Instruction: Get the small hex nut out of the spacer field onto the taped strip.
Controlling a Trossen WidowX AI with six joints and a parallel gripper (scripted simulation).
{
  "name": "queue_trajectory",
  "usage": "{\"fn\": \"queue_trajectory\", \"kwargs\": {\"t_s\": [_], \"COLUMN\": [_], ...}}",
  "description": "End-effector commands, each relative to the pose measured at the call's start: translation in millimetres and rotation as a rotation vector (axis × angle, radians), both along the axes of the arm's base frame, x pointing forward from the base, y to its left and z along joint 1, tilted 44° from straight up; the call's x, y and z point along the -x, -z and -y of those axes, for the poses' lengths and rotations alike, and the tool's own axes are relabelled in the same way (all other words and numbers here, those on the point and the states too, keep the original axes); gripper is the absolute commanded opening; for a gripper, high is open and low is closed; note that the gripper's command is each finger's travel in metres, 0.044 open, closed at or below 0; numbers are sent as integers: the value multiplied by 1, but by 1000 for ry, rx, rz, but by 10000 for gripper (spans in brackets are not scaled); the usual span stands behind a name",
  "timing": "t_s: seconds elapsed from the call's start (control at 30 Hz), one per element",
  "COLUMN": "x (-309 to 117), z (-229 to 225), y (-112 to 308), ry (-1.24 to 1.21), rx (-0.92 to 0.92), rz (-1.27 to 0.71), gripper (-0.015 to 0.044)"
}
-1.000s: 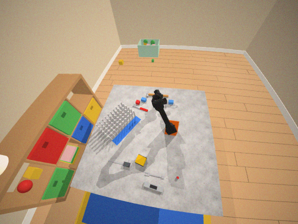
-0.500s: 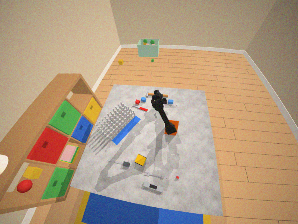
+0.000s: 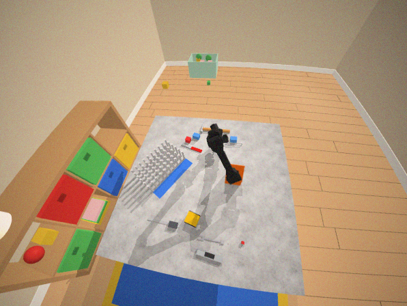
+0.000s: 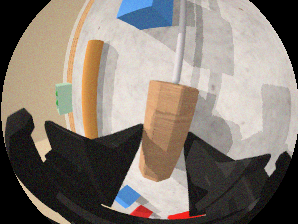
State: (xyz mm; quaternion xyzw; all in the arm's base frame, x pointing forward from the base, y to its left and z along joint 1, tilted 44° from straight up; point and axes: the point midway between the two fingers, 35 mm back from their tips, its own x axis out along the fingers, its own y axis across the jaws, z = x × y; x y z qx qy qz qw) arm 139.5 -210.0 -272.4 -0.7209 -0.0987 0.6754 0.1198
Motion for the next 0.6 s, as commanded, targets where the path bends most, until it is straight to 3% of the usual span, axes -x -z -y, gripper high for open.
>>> {"fn": "queue_trajectory", "kwargs": {"t_s": [0.0,0.53,0.57], "x": [1,2,0], "z": [-6,-6,0], "y": [1,2,0], "ry": [0,-7,-8], "rx": [-2,37,41], "rz": [0,10,11], "gripper": [0,0,26]}}
